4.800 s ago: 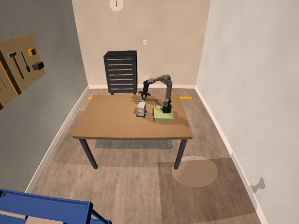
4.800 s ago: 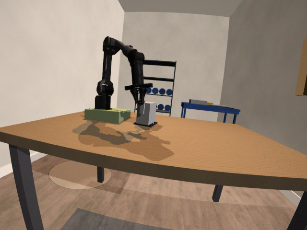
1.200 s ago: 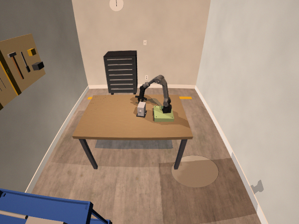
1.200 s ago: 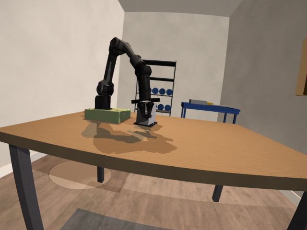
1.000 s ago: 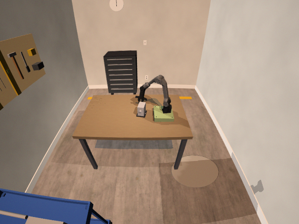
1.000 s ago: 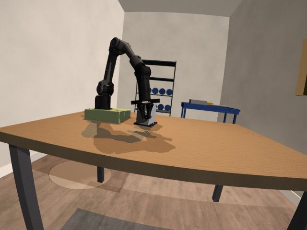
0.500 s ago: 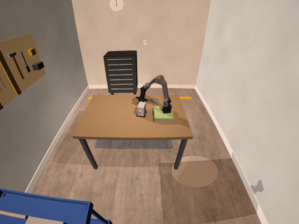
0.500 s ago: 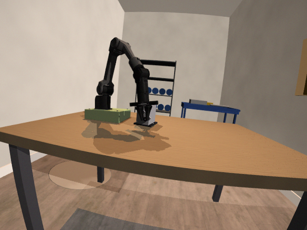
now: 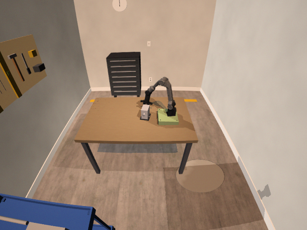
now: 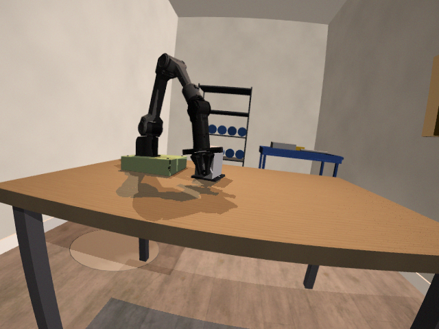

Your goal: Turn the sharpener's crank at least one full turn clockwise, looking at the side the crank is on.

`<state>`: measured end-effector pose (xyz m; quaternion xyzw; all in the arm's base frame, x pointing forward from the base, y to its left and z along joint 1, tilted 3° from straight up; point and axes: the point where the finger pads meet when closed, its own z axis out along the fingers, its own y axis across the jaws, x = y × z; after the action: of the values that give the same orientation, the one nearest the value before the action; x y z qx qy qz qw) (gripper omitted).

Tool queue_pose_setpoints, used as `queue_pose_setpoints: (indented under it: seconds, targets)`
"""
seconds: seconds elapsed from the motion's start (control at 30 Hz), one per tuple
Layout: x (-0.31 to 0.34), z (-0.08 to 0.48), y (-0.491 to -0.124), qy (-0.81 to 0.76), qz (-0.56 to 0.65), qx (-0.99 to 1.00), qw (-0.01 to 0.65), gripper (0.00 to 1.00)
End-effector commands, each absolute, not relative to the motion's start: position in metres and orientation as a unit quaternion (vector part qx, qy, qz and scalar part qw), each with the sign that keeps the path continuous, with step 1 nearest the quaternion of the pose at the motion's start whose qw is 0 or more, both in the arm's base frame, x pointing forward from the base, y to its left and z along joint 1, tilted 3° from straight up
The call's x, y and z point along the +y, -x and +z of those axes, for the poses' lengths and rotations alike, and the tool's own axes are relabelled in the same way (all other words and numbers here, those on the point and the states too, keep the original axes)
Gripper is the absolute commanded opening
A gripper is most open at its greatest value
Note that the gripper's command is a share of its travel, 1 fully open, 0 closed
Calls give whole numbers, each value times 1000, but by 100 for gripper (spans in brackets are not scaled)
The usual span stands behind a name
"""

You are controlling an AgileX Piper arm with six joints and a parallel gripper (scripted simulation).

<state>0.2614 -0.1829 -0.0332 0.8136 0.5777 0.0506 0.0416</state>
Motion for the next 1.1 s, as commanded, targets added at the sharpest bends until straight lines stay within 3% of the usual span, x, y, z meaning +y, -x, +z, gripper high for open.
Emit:
queue_pose_setpoints:
  seconds: [0.0,1.07]
  targets:
    - [-183,-33,-260,-814,51,578,42,20]
    - [-171,-38,-226,-813,51,578,42,20]
